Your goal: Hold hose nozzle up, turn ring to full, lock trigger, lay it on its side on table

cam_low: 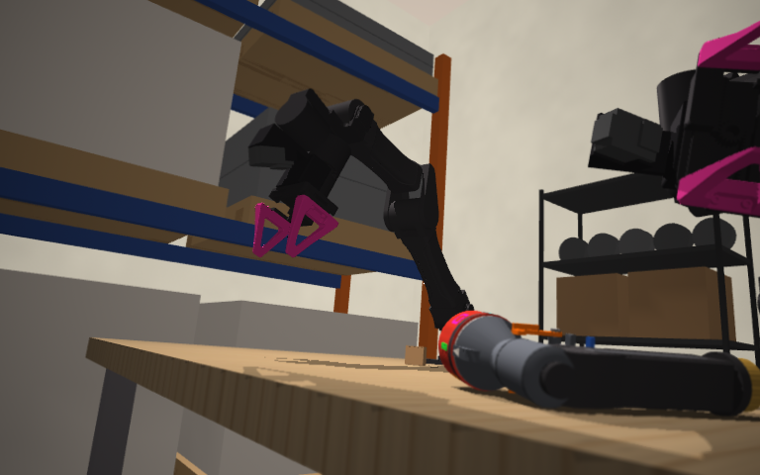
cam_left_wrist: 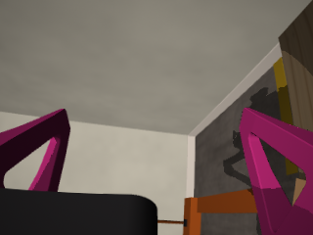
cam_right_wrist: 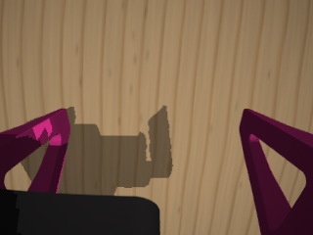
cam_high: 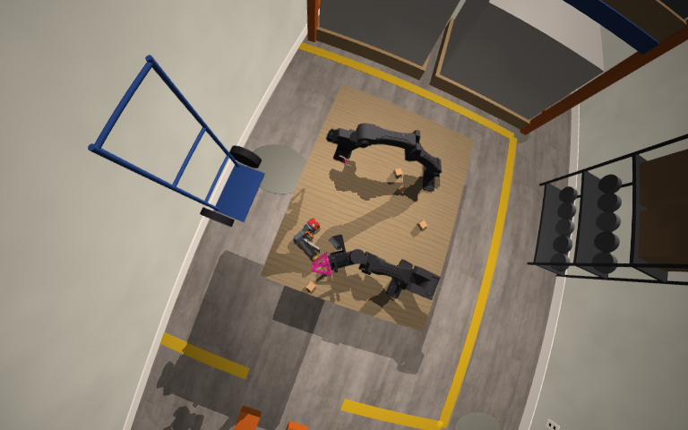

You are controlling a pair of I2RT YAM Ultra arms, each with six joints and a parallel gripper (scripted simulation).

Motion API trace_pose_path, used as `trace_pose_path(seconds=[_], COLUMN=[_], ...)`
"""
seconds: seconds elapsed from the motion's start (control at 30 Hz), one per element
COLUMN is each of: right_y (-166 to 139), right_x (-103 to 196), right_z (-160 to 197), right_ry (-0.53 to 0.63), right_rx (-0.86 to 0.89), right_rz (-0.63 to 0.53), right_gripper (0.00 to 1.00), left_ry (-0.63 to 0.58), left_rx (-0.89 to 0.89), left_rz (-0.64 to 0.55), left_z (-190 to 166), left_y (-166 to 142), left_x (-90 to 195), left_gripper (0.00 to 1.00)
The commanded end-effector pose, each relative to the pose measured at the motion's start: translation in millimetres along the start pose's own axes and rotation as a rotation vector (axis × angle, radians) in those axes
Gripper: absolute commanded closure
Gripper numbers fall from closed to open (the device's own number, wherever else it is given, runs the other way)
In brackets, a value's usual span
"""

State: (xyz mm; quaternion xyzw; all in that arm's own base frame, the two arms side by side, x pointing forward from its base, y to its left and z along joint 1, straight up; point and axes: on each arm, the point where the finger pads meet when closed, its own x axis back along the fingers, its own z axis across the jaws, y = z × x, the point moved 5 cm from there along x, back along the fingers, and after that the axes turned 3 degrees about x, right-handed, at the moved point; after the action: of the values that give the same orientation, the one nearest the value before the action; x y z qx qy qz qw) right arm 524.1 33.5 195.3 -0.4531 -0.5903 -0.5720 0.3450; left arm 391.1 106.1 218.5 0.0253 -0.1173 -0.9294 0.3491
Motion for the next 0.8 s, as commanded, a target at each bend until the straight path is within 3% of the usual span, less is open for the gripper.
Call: trace_pose_path(seconds=[0.0, 0.53, 0.57, 0.77], right_y=[2.5, 2.5, 5.4, 21.3], right_x=[6.3, 6.3, 17.3, 40.3], right_z=[-0.8, -0.8, -10.5, -11.0], right_ry=[0.002, 0.002, -0.001, 0.038], right_rx=[-0.003, -0.003, -0.015, -0.019], right_rz=[-0.017, -0.017, -0.046, -0.172], right_gripper=[0.0, 0.0, 0.0, 0.0], left_ry=[0.012, 0.012, 0.055, -0.002], left_rx=[0.009, 0.009, 0.072, 0.177], left_rz=[-0.003, -0.003, -0.046, -0.099], left_z=[4.5, 4.5, 30.3, 29.5], left_y=[1.3, 1.3, 15.9, 24.7], left_x=[0.0, 0.0, 2.8, 5.0], left_gripper=[0.0, 0.0, 0.0, 0.0])
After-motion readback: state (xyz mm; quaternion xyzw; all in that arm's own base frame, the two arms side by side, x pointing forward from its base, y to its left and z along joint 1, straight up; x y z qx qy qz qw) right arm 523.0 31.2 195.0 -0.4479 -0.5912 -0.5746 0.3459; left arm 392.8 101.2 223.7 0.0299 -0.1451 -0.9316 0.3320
